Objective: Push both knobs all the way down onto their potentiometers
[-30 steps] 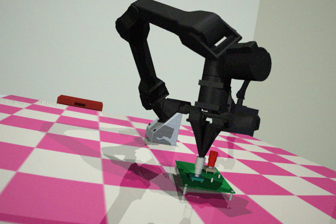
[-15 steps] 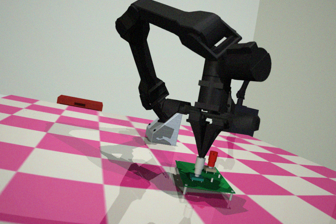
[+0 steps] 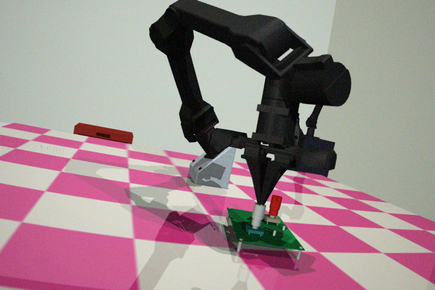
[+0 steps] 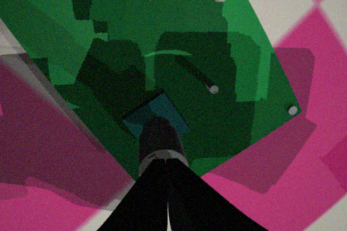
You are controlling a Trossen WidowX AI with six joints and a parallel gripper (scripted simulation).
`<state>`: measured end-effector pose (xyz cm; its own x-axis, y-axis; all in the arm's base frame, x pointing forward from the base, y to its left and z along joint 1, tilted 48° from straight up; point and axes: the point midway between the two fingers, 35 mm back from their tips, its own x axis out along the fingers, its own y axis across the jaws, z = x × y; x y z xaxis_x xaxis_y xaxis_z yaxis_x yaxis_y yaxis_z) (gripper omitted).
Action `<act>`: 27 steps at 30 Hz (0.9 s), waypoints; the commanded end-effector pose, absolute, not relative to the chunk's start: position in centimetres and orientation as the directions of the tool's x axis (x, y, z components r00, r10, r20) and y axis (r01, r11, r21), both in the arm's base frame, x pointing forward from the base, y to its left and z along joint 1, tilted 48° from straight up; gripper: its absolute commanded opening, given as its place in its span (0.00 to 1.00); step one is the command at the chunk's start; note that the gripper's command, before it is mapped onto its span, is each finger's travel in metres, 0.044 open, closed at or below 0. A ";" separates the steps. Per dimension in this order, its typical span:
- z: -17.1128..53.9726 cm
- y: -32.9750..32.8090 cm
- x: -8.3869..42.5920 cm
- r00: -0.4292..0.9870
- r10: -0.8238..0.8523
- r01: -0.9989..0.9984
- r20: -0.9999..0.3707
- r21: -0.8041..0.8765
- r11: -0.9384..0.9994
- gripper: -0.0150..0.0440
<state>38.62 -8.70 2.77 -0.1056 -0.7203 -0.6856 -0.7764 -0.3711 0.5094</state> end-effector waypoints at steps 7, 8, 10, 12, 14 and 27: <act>1.7 -10.5 38.6 -0.133 -0.722 -0.789 -0.679 0.513 -0.337 0.25; 1.7 -10.5 38.6 -0.133 -0.722 -0.789 -0.679 0.513 -0.337 0.25; 1.7 -10.5 38.6 -0.133 -0.722 -0.789 -0.679 0.513 -0.337 0.25; 1.7 -10.5 38.6 -0.133 -0.722 -0.789 -0.679 0.513 -0.337 0.25; 1.7 -10.6 38.5 -0.133 -0.722 -0.789 -0.679 0.513 -0.337 0.25; 2.5 -9.6 38.8 -0.132 -0.721 -0.789 -0.680 0.512 -0.338 0.25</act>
<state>38.70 -8.69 2.93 -0.1098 -0.7209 -0.6843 -0.7771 -0.3670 0.5113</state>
